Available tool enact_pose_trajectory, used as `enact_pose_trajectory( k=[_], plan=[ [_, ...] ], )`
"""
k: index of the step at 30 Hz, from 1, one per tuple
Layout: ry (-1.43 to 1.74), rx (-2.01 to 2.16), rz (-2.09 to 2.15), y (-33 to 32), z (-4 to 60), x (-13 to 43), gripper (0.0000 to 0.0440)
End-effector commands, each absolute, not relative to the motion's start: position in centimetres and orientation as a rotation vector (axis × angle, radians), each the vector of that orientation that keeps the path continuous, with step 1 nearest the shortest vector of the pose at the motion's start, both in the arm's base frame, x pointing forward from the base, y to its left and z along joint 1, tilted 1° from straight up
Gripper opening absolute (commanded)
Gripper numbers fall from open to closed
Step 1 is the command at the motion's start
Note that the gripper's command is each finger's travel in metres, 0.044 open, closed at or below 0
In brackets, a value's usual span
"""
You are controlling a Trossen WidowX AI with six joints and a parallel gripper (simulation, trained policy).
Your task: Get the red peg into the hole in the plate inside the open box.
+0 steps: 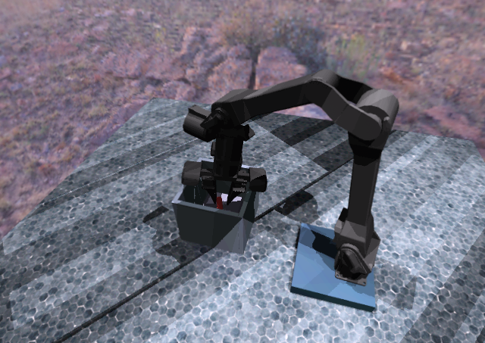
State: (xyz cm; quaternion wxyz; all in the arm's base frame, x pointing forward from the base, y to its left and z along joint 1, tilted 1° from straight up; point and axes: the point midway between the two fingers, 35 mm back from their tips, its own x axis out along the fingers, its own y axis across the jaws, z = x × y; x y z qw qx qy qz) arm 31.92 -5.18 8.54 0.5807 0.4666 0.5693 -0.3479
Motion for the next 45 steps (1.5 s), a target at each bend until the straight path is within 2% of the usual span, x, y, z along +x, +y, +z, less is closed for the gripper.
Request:
enact_pose_trajectory(
  k=[1, 24, 45],
  plan=[
    [1.374, 1.108, -0.781, -5.0, 7.8, 32.3, 0.0125],
    [1.349, 1.267, -0.601, -5.6, 12.9, 34.9, 0.0133],
    [1.34, 1.334, -0.425, -6.5, 14.0, 37.1, 0.0131]
  ],
)
